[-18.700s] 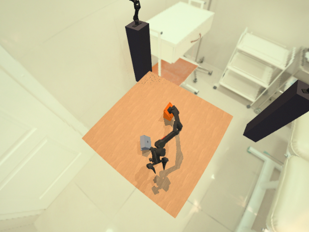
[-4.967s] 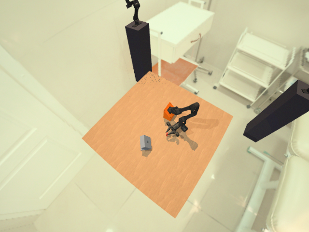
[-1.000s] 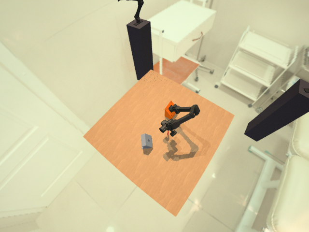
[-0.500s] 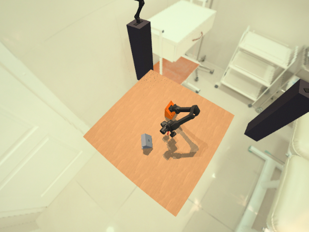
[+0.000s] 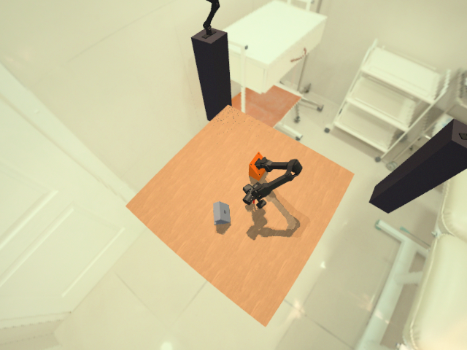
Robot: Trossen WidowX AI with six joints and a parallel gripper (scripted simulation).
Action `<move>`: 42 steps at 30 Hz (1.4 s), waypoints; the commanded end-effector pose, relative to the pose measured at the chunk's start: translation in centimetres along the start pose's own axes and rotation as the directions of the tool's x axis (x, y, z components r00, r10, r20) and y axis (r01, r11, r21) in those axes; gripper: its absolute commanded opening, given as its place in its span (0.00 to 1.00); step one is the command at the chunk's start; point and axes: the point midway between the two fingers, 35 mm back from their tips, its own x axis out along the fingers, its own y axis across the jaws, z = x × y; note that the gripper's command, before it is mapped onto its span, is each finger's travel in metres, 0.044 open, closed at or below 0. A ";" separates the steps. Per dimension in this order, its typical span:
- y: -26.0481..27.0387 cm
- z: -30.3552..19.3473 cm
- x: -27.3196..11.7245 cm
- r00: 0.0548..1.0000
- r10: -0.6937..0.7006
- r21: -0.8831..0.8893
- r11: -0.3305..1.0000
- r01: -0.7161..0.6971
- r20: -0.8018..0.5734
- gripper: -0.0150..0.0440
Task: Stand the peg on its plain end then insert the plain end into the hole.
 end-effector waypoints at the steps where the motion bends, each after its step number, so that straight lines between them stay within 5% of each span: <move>1: -0.1 0.1 0.5 1.000 -0.007 0.004 1.000 0.007 0.002 1.00; 5: -0.1 0.2 1.1 1.000 -0.008 0.004 1.000 0.008 0.003 1.00; 20: 0.0 0.1 0.8 1.000 -0.002 0.000 1.000 0.002 0.001 0.33; 27: 0.0 0.1 0.7 1.000 -0.002 0.000 1.000 0.002 0.001 0.25; 42: 0.2 -0.3 -4.7 1.000 0.009 -0.006 1.000 -0.009 -0.016 0.25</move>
